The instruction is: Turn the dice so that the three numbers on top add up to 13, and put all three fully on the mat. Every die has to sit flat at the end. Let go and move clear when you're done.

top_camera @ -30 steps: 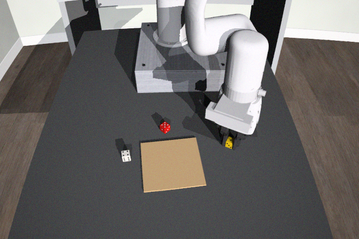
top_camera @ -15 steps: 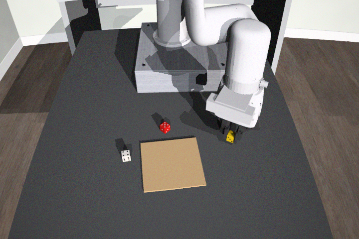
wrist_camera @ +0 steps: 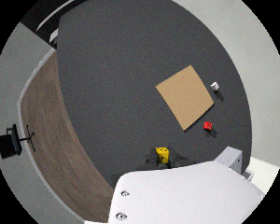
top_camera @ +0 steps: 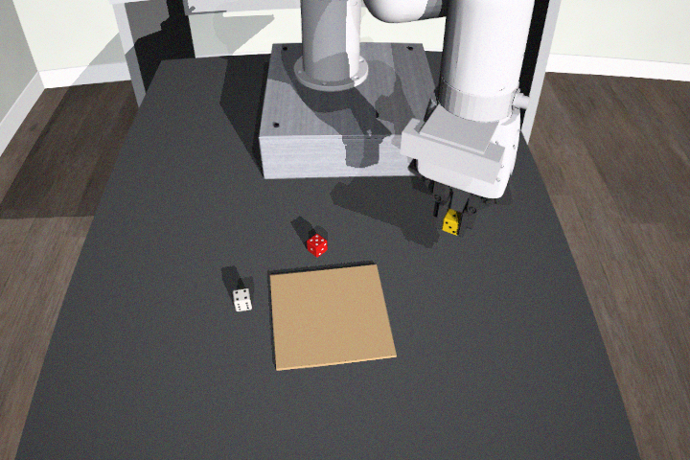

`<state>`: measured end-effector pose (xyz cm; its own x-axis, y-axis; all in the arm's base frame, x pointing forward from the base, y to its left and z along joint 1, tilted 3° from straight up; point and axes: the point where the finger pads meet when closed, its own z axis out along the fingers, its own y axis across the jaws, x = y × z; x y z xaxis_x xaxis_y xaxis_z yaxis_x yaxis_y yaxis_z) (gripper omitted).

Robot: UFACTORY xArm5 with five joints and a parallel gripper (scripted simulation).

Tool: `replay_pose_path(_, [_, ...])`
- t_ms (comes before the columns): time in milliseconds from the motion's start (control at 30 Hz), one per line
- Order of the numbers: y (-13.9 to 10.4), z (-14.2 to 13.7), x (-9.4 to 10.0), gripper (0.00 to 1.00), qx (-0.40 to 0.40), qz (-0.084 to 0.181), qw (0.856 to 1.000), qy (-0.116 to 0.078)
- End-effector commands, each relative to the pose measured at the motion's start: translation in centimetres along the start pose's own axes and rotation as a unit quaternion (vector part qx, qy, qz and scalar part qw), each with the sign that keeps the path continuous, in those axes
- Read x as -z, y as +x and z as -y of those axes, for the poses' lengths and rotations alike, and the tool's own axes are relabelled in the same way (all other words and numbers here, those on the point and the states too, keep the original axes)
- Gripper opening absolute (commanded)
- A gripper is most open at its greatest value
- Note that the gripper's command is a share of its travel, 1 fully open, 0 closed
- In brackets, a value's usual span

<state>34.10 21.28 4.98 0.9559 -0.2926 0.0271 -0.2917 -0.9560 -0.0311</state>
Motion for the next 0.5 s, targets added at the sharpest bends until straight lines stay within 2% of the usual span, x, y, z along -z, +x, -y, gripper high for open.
replay_pose_path(0, [0.07,0.08,0.35,0.15,0.0,-0.001,1.0,0.001])
replay_pose_path(367, [0.08,0.09,0.35,0.15,-0.009,-0.001,1.0,0.001])
replay_pose_path(467, [0.11,0.1,0.33,0.15,-0.034,-0.001,0.999,0.001])
